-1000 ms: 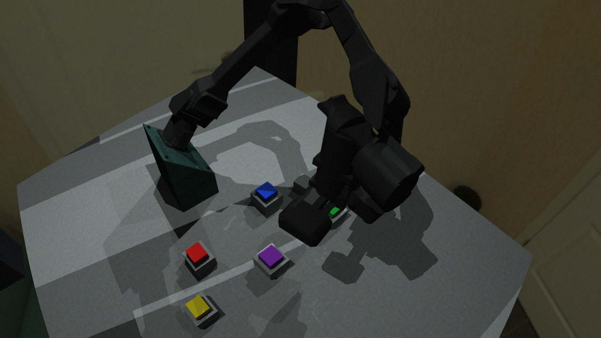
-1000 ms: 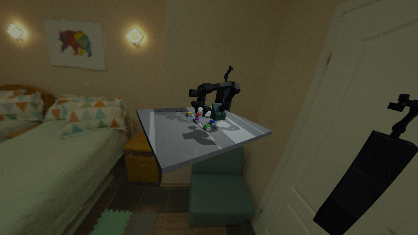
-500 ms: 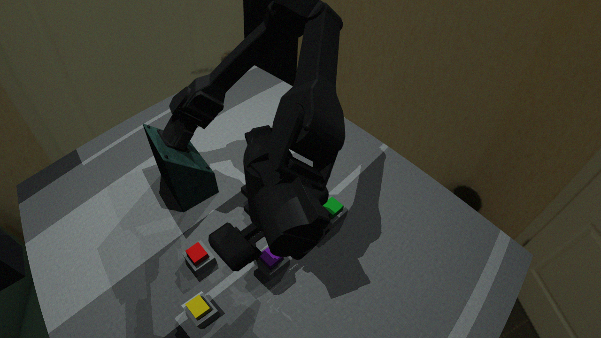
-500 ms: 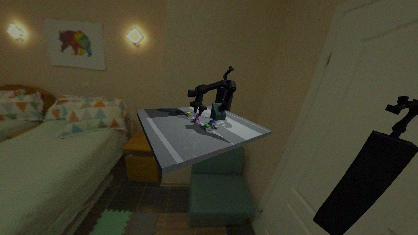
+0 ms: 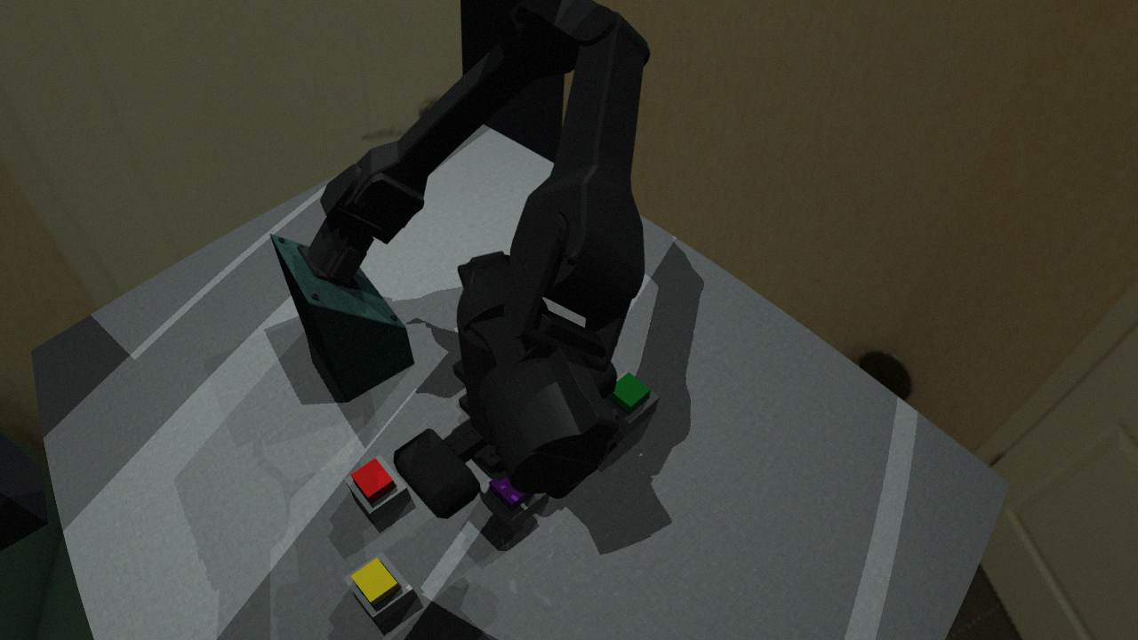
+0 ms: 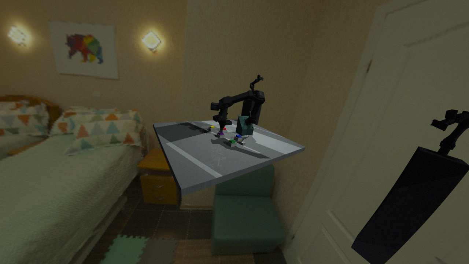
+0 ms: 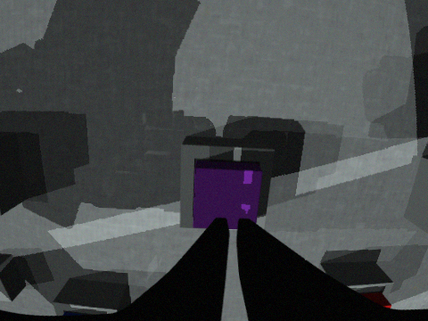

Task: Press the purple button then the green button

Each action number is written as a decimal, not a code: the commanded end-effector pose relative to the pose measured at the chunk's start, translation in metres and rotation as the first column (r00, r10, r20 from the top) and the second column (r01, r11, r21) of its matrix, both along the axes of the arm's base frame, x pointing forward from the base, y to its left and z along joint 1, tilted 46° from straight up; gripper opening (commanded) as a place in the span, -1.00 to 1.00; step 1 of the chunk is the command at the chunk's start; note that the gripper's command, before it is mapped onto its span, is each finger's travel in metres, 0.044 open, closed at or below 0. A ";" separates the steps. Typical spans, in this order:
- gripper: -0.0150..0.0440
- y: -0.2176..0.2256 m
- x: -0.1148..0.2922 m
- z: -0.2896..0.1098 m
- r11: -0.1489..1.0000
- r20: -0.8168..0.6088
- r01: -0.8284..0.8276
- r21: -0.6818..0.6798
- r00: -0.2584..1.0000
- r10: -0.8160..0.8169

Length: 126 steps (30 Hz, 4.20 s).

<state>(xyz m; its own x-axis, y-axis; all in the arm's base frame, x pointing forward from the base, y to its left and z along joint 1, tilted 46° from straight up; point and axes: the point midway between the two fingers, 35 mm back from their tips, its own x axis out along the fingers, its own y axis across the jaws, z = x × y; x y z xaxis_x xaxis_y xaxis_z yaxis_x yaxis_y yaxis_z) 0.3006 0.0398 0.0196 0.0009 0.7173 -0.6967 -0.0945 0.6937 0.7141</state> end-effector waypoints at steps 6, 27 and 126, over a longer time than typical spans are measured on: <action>-0.42 0.007 0.000 -0.007 1.000 -0.002 0.004 0.004 1.000 -0.004; -0.42 0.024 0.000 -0.023 1.000 -0.002 0.004 0.005 1.000 -0.004; -0.42 0.135 -0.017 0.094 1.000 -0.002 0.004 0.011 1.000 -0.004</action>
